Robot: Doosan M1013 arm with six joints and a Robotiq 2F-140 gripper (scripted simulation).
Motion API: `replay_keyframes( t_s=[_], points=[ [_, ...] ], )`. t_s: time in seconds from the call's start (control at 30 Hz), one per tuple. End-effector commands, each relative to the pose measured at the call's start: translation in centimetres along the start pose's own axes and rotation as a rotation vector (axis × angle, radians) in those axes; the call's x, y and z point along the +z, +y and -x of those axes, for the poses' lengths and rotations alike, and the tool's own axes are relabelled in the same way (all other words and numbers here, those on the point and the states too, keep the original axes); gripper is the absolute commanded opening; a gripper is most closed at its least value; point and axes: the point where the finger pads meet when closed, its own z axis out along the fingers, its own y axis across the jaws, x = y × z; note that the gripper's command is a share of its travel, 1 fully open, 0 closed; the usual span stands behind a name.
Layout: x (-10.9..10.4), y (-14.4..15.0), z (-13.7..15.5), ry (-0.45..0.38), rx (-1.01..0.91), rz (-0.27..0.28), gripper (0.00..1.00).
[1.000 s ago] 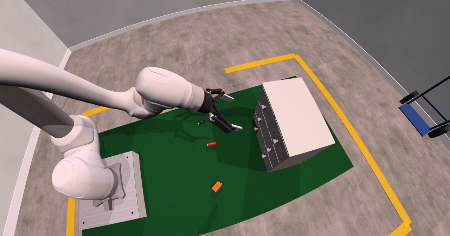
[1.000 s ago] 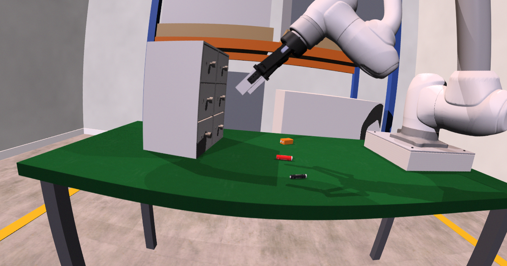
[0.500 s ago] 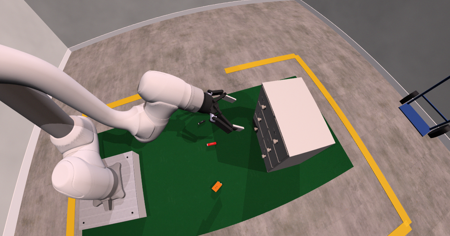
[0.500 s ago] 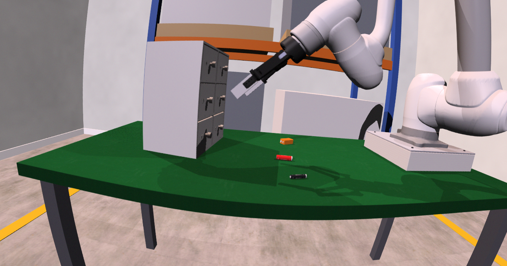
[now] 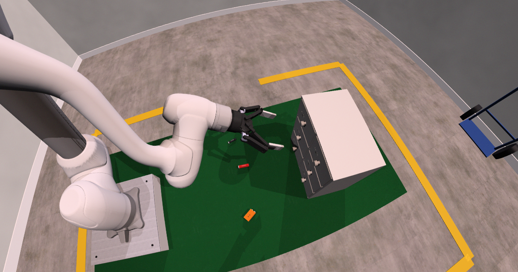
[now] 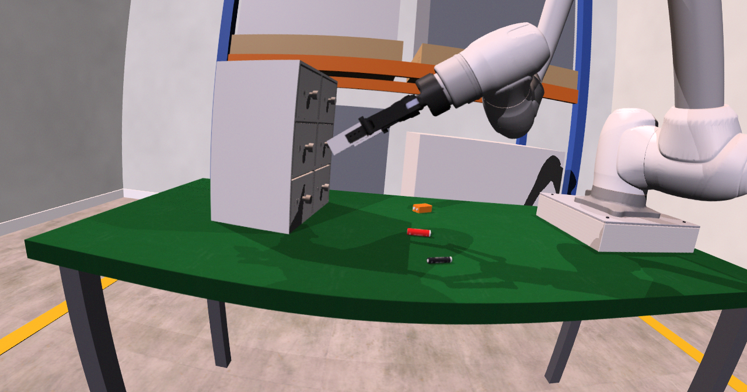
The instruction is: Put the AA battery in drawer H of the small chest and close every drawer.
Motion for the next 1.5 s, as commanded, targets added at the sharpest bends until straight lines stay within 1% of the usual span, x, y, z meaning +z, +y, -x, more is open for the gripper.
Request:
replay_keyframes(
  t_s=[0.0, 0.1, 0.17, 0.37, 0.6, 1.3, 1.47],
  points=[
    [1.1, 0.6, 0.5, 0.250, 0.030, -0.066, 1.00],
    [1.5, 0.6, 0.6, 0.291, 0.031, -0.066, 1.00],
    [1.5, 0.6, 0.6, 0.291, 0.031, -0.066, 1.00],
    [2.1, 0.5, 0.7, 0.353, 0.033, -0.065, 1.00],
    [2.5, 0.5, 0.8, 0.395, 0.035, -0.064, 1.00],
    [2.8, 0.4, 1.1, 0.411, 0.035, -0.065, 1.00],
    [3.5, 0.4, 2.1, 0.411, 0.035, -0.065, 1.00]
  ],
)
